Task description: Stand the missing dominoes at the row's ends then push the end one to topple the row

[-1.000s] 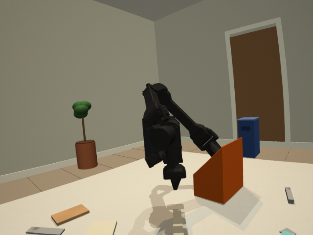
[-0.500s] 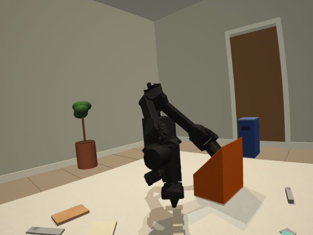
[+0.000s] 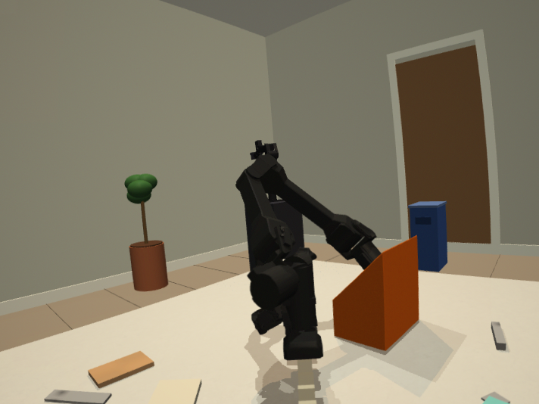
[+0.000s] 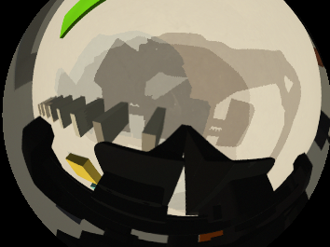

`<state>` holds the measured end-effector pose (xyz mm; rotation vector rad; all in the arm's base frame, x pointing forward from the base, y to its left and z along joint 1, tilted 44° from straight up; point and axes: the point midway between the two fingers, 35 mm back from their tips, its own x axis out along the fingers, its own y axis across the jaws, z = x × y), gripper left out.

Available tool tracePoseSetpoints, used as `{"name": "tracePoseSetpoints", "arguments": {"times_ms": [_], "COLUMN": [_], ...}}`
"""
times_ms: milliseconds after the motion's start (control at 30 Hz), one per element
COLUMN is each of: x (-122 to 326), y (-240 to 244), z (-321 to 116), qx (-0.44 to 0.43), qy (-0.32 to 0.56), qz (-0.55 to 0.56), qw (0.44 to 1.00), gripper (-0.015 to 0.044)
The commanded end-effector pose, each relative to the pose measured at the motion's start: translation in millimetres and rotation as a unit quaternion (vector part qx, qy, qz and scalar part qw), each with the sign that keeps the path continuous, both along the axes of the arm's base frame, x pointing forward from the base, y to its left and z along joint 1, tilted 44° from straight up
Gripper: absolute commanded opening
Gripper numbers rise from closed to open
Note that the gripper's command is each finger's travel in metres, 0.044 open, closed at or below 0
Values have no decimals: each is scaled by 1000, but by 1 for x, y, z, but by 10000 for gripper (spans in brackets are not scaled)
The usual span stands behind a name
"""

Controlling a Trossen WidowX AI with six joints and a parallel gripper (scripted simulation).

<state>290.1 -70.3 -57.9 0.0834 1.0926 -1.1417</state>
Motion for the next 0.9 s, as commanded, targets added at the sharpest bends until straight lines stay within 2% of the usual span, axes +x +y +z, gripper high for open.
{"name": "tracePoseSetpoints", "arguments": {"times_ms": [0, 367, 467, 533, 767, 867], "x": [6, 20, 23, 37, 36, 36], "y": [3, 11, 2, 15, 62, 64], "z": [-3, -11, 6, 13, 21, 22], "qx": [-2, -1, -7, -6, 0, 0], "qy": [-2, -2, 7, 10, -2, -3], "qz": [-1, -1, 16, 38, 0, -2], "qw": [1000, 1000, 1000, 999, 1000, 1000], "gripper": [0, 0, 0, 0, 0, 0]}}
